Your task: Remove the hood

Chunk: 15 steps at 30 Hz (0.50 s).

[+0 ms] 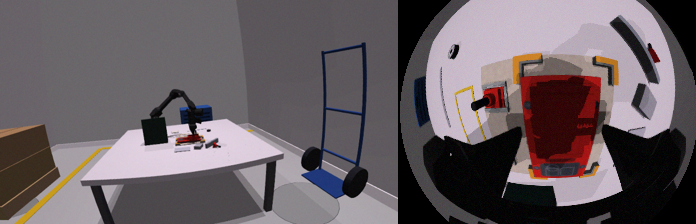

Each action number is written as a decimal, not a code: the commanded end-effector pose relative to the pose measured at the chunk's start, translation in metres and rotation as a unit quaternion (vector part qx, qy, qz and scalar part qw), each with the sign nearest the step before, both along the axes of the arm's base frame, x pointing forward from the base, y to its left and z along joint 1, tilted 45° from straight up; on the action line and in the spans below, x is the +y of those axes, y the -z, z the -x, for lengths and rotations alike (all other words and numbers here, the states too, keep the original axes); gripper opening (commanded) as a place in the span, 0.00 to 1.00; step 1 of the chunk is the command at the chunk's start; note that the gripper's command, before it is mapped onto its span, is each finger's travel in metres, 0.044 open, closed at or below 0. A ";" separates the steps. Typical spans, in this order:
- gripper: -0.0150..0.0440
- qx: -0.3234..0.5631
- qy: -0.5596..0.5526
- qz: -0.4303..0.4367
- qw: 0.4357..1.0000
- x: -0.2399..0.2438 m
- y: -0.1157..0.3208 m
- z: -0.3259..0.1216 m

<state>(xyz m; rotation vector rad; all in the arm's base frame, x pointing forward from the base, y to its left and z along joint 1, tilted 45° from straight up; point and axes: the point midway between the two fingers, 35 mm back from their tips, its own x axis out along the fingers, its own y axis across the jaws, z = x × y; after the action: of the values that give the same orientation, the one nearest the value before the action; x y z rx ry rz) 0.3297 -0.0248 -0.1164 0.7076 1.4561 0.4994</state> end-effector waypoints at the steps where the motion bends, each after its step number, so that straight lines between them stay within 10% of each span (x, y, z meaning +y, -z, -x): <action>1: 1.00 0.006 0.002 -0.004 1.000 0.004 0.005 0.003; 15: 1.00 0.006 0.002 -0.004 1.000 0.007 0.008 0.003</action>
<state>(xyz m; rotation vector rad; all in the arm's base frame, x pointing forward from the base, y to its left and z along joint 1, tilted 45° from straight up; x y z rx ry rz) 0.3275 -0.0196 -0.1228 0.7120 1.4613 0.5000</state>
